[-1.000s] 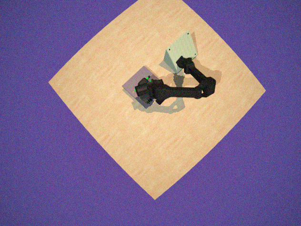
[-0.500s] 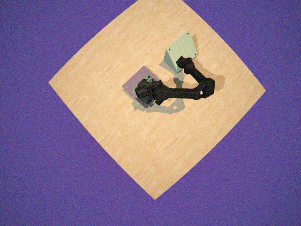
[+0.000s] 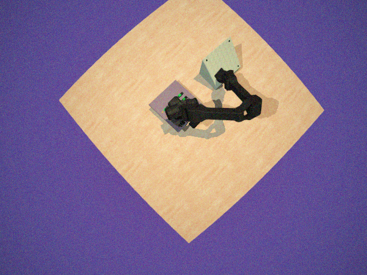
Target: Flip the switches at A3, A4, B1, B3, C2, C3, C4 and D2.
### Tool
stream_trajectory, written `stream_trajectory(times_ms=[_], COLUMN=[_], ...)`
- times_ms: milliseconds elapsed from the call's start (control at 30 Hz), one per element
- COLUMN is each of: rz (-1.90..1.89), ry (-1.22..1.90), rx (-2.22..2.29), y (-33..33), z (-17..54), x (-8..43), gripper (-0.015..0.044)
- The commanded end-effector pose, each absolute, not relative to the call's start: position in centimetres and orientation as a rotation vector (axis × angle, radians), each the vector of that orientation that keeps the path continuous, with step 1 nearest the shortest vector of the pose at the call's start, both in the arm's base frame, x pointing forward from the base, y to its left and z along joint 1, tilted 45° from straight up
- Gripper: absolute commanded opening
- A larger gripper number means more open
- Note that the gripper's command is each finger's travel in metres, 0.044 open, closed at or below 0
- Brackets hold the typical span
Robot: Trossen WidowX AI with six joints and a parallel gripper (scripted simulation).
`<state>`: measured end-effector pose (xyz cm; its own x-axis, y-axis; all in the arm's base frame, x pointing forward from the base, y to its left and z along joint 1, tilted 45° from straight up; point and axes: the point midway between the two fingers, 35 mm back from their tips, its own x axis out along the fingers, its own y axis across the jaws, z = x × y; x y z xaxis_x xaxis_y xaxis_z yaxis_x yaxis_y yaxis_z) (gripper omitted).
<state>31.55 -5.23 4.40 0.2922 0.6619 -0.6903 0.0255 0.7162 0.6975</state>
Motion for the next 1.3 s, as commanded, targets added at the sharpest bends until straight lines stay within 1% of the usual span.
stream_trajectory(times_ms=[0,1267], rz=[0.47,0.47], ry=[1.217,1.217], rx=[0.688,0.688], y=[-5.13,-4.92], z=[4.34,4.12], x=[31.49,31.59], gripper=[0.0,0.0])
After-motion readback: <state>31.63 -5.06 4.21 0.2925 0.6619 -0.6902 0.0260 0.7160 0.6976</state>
